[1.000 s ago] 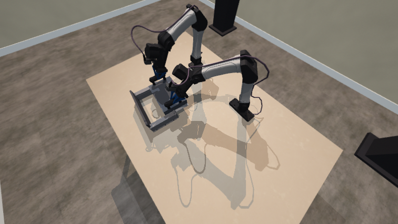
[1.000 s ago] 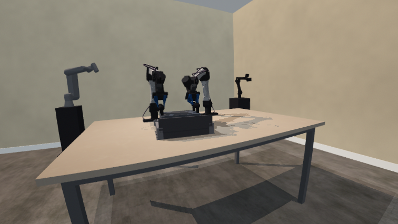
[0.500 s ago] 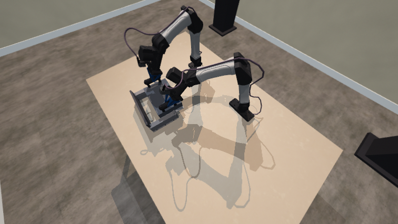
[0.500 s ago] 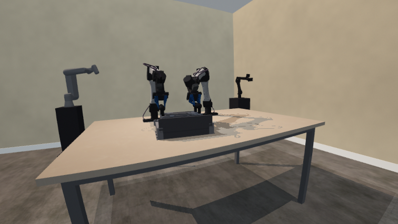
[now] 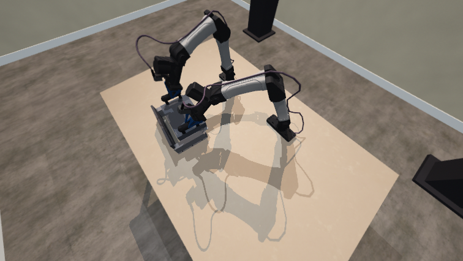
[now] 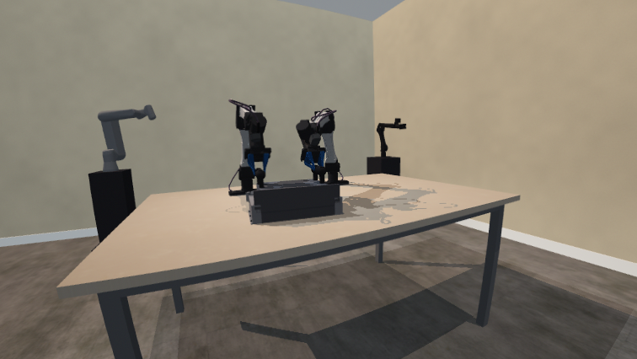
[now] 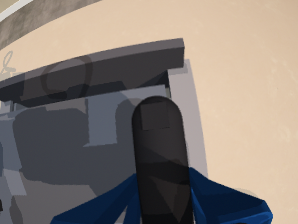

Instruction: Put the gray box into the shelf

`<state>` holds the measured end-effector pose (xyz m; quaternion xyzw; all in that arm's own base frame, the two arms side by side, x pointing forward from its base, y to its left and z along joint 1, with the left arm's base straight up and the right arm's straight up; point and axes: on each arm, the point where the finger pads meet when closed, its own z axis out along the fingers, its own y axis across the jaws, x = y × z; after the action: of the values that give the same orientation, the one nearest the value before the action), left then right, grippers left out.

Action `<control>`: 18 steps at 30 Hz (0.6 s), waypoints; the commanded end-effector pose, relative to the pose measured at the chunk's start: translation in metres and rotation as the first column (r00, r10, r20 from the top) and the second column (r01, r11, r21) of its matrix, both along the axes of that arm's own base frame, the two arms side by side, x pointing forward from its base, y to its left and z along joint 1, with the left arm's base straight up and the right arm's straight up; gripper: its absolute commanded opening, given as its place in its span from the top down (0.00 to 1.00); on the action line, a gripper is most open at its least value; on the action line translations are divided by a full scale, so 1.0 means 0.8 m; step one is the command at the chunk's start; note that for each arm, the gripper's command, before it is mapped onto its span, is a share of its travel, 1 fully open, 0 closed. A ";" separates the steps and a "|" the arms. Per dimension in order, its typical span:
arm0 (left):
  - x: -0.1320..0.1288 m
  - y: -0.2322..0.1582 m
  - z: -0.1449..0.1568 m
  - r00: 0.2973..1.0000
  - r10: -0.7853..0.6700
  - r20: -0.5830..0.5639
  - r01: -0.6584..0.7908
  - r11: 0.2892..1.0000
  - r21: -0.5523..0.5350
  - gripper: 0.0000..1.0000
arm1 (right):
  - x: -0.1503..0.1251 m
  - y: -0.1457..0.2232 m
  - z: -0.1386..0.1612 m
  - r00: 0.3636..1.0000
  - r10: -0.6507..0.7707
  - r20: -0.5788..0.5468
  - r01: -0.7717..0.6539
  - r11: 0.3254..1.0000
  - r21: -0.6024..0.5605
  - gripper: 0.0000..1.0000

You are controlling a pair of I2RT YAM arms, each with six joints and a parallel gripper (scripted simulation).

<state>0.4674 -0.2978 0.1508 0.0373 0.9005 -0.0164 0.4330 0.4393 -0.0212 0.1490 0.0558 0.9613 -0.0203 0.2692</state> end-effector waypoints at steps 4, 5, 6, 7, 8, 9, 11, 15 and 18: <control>0.046 -0.008 0.046 0.992 0.021 0.122 -0.017 0.999 -0.032 0.71 | 0.054 -0.006 0.048 0.989 0.017 0.149 -0.015 1.000 -0.016 0.70; 0.049 -0.009 0.046 0.992 0.021 0.121 -0.017 0.999 -0.032 0.71 | 0.057 -0.006 0.048 0.989 0.017 0.148 -0.014 1.000 -0.016 0.70; 0.052 -0.009 0.046 0.992 0.021 0.121 -0.017 0.999 -0.032 0.71 | 0.060 -0.006 0.048 0.989 0.016 0.147 -0.014 1.000 -0.016 0.70; 0.055 -0.009 0.046 0.993 0.021 0.120 -0.017 0.999 -0.032 0.71 | 0.062 -0.007 0.048 0.989 0.016 0.146 -0.014 1.000 -0.016 0.70; 0.058 -0.009 0.046 0.993 0.020 0.120 -0.017 0.999 -0.031 0.71 | 0.066 -0.007 0.048 0.989 0.016 0.146 -0.014 1.000 -0.016 0.70; 0.061 -0.010 0.045 0.993 0.020 0.120 -0.016 0.999 -0.031 0.71 | 0.069 -0.008 0.047 0.989 0.016 0.145 -0.014 1.000 -0.016 0.70; 0.067 -0.010 0.045 0.993 0.020 0.119 -0.016 0.999 -0.031 0.71 | 0.074 -0.008 0.047 0.989 0.015 0.144 -0.013 1.000 -0.015 0.70; 0.075 -0.011 0.044 0.993 0.018 0.116 -0.015 0.999 -0.031 0.71 | 0.082 -0.009 0.046 0.990 0.014 0.141 -0.012 1.000 -0.014 0.70; 0.076 -0.011 0.044 0.993 0.018 0.116 -0.015 0.999 -0.030 0.71 | 0.083 -0.009 0.046 0.990 0.014 0.140 -0.012 1.000 -0.014 0.70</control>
<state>0.5039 -0.3004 0.1505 0.0373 0.9005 -0.0152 0.4331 0.4754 -0.0252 0.1478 0.0563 0.9612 -0.0192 0.2695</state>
